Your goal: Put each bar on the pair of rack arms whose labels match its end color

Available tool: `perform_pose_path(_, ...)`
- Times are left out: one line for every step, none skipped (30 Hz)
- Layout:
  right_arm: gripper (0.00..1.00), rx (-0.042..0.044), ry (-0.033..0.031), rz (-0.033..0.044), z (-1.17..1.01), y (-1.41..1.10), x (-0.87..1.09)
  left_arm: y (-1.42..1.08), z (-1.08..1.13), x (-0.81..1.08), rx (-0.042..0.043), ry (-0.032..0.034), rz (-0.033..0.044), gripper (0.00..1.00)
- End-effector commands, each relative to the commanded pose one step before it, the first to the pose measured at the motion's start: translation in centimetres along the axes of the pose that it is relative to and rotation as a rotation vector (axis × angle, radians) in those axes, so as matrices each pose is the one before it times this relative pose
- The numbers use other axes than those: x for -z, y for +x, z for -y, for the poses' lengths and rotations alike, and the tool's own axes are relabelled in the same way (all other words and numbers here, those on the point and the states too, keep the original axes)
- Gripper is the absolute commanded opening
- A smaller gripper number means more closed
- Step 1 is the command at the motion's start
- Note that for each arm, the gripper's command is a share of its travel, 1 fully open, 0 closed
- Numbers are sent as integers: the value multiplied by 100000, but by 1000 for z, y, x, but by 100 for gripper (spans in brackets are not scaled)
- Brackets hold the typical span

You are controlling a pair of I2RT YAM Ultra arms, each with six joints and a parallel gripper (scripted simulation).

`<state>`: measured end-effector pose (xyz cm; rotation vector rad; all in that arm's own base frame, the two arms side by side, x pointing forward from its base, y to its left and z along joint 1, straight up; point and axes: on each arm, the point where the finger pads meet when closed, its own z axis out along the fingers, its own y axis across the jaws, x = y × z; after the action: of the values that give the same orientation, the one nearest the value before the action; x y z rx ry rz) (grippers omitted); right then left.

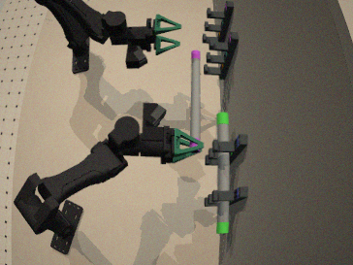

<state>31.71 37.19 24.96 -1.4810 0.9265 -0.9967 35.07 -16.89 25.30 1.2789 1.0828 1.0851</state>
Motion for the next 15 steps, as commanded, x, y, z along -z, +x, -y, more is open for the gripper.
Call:
perform_pose_path(0, -10299, 7946, -799, 3637, -13, -13, -214, 436, 128, -205, 459, 295, 100)
perform_pose_path(0, 0, 0, 0, -4, -2, -19, 0, 0, 0, 0, 0, 0, 100)
perform_pose_path(0, 0, 0, 0, -4, -2, -19, 0, 0, 0, 0, 0, 0, 100)
perform_pose_path(0, 0, 0, 0, -4, -2, -19, 0, 0, 0, 0, 0, 0, 100)
perform_pose_path(0, 0, 0, 0, -4, -2, -19, 0, 0, 0, 0, 0, 0, 100)
perform_pose_path(0, 0, 0, 0, -4, -2, -19, 0, 0, 0, 0, 0, 0, 100)
perform_pose_path(0, 0, 0, 0, -4, -2, -19, 0, 0, 0, 0, 0, 0, 100)
perform_pose_path(0, 0, 0, 0, 0, 0, 0, 0, 0, 0, 0, 0, 0, 100)
perform_pose_path(0, 0, 0, 0, 0, 0, 0, 0, 0, 0, 0, 0, 0, 100)
perform_pose_path(0, -27, 20, 15, 21, 2, -7, -77, 32, 12, 0, 0, 0, 100)
perform_pose_path(0, 0, 0, 0, 13, 5, -10, -77, 32, 12, 0, 0, 0, 100)
perform_pose_path(0, 0, 0, 0, 13, 5, -10, -77, 32, 12, 0, 0, 0, 100)
perform_pose_path(0, 0, 0, 0, 13, 5, -10, -77, 32, 12, 0, 0, 0, 100)
perform_pose_path(0, 0, 0, 0, 13, 5, -10, -77, 32, 12, 0, 0, 0, 100)
perform_pose_path(0, 0, 0, 0, 13, 5, -10, -77, 32, 12, 0, 0, 0, 100)
